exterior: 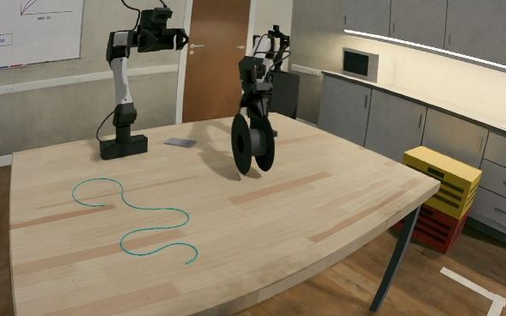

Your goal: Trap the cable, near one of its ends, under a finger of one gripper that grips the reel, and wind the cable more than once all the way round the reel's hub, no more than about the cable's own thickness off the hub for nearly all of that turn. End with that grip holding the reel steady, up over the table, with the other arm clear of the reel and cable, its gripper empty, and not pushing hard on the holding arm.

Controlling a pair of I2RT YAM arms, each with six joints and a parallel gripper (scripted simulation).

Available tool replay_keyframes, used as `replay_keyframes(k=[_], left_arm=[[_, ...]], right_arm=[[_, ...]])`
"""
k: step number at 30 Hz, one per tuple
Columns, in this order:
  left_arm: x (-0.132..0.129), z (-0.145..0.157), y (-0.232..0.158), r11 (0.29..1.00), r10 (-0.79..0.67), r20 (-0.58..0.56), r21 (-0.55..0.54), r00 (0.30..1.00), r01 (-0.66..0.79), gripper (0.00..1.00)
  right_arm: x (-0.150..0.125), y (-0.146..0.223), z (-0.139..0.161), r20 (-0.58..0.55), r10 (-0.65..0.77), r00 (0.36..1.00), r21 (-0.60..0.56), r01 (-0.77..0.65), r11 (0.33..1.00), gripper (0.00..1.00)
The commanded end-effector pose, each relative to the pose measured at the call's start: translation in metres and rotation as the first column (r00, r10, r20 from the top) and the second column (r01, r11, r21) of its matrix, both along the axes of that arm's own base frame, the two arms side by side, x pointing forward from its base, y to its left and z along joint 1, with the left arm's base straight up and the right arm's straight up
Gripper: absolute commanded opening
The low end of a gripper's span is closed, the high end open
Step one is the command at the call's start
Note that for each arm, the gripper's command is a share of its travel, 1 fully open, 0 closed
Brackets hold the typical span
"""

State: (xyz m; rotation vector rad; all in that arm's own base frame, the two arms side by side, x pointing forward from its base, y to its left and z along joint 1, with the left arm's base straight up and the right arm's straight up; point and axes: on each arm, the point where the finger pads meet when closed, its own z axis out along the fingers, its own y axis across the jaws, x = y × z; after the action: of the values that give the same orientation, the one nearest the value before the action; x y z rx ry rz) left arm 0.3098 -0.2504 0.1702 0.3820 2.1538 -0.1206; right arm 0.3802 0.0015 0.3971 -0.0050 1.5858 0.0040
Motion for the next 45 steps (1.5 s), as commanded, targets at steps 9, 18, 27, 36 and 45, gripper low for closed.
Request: replay_keyframes(k=[9, 18, 27, 36, 45], left_arm=[[0.011, 0.034, -0.009, 0.987, -0.121, 0.087, -0.096, 0.989, 0.13, 0.0], [0.015, 0.039, -0.012, 0.961, -0.252, 0.099, -0.096, 0.963, 0.261, 0.0], [0.022, 0.045, -0.019, 0.918, -0.375, 0.113, -0.092, 0.92, 0.385, 0.0], [0.028, 0.033, -0.023, 0.844, -0.524, 0.087, -0.081, 0.847, 0.53, 0.0], [0.031, 0.032, -0.025, 0.779, -0.616, 0.087, -0.078, 0.783, 0.622, 0.0]], right_arm=[[0.002, -0.003, -0.005, -0.004, -0.013, 1.0, 0.006, 0.013, 1.0, 1.0], [0.002, -0.003, -0.005, -0.004, -0.013, 1.0, 0.006, 0.013, 1.0, 1.0], [0.002, -0.003, -0.005, -0.004, -0.013, 1.0, 0.006, 0.013, 1.0, 1.0], [0.002, -0.003, -0.005, -0.004, -0.013, 1.0, 0.006, 0.013, 1.0, 1.0], [0.002, -0.003, -0.005, -0.004, -0.013, 1.0, 0.006, 0.013, 1.0, 1.0]])
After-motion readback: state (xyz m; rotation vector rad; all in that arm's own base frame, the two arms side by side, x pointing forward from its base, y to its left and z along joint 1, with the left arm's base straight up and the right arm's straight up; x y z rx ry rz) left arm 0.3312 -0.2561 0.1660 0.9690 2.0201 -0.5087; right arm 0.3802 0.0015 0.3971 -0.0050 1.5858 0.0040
